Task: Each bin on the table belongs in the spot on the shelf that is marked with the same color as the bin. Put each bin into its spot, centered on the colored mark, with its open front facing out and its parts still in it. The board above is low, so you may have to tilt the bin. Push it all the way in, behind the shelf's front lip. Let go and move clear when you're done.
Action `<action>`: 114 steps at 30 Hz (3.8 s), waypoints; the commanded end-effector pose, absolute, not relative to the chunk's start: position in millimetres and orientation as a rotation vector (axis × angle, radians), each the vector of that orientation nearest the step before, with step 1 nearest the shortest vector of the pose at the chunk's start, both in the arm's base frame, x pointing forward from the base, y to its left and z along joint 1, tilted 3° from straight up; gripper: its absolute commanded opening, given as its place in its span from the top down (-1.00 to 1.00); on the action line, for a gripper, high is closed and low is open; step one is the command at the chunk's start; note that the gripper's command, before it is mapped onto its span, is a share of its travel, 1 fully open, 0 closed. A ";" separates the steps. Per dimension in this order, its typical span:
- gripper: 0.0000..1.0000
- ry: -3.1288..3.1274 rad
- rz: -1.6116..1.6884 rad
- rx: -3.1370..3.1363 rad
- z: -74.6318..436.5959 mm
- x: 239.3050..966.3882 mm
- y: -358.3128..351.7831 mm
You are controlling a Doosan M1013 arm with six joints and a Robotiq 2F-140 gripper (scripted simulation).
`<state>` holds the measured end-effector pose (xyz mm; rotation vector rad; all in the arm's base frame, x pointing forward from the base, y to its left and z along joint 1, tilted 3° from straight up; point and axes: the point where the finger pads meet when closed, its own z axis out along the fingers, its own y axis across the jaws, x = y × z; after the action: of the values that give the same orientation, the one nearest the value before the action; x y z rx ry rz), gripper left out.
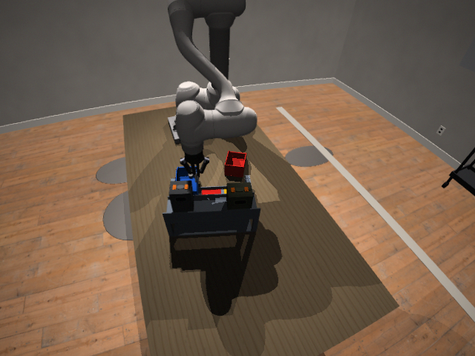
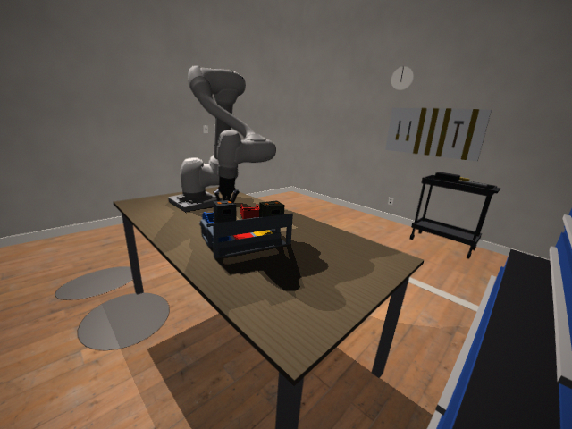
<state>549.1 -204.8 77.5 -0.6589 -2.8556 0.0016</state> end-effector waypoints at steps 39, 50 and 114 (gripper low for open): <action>0.80 -2.856 0.001 -0.659 69.8 549.1 -205.2; 0.80 -2.856 0.001 -0.659 69.8 549.1 -205.2; 0.80 -2.906 0.019 -0.669 66.9 564.6 -212.8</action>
<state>564.5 -212.8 66.8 -0.6685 -2.9055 0.0191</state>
